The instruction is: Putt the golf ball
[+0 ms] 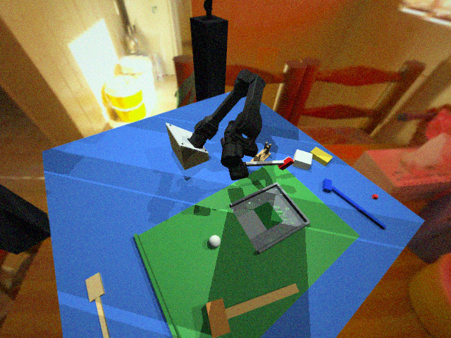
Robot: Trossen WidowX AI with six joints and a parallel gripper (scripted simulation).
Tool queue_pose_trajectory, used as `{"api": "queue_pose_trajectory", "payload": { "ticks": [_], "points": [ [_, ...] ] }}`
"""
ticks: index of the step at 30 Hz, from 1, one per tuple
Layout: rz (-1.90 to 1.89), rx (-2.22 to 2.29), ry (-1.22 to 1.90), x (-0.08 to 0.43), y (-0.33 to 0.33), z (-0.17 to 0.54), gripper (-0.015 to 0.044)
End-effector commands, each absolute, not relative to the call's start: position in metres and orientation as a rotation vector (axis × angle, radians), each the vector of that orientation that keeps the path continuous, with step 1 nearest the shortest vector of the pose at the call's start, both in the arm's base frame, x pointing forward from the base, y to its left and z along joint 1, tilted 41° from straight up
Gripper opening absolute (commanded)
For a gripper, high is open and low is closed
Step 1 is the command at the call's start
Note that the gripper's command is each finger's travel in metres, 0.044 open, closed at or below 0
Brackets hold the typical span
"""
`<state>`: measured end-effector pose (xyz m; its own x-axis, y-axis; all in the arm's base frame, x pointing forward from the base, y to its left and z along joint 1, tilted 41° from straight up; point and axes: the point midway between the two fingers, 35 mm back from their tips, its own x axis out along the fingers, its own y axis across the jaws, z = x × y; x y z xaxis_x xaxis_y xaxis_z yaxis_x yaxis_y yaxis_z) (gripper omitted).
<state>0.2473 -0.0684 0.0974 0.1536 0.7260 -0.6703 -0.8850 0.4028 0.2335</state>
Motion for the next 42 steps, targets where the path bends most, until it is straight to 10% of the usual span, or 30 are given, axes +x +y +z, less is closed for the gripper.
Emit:
{"api": "queue_pose_trajectory", "payload": {
  "ticks": [1, 42],
  "points": [
    [1.073, -0.117, 0.909, 0.246, -0.095, 0.081, 0.0000],
    [0.347, 0.726, 1.423, 0.164, -0.234, -0.060, 0.0000]
  ]
}}
